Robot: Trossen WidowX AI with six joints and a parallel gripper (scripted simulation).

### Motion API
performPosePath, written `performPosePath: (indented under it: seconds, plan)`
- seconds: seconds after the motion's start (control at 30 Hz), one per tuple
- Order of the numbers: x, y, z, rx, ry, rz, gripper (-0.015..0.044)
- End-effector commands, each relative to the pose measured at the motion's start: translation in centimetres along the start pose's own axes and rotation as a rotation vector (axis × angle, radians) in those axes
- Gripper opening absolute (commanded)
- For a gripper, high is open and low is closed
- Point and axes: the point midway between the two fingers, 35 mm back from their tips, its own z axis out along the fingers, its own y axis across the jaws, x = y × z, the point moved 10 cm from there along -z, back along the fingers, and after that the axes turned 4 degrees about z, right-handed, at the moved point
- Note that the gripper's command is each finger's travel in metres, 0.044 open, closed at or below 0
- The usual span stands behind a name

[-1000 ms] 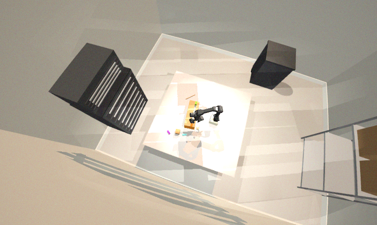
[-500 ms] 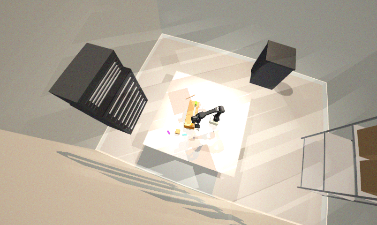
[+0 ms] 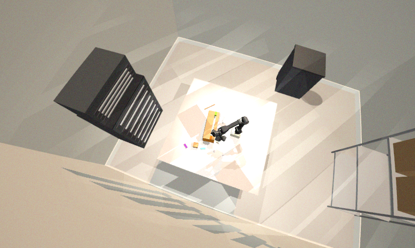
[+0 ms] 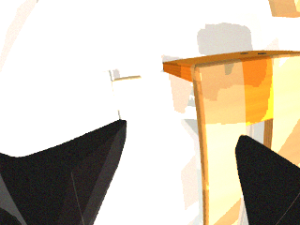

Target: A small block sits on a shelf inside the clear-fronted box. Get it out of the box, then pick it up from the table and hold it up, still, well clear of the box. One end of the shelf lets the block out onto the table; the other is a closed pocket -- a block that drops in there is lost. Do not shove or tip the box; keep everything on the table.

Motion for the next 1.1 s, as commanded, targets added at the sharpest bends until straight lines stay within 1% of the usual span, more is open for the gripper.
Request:
performPosePath:
  seconds: [0.0, 0.37, 0.43, 0.93, 1.0, 1.07]
  plan:
    - [-0.1, 2.4, -0.1, 0.089, 0.082, -0.943, 0.0285]
    - [-0.5, 4.2, -0.5, 0.124, 0.203, -1.767, 0.0285]
    - [-0.6, 4.3, -0.6, 0.123, 0.218, -1.850, 0.0285]
    - [-0.6, 4.3, -0.6, 0.123, 0.220, -1.861, 0.0285]
    - [-0.5, 4.5, 0.5, 0.123, 0.220, -1.861, 0.0285]
    - [-0.2, 4.9, 3.4, 0.123, 0.220, -1.861, 0.0285]
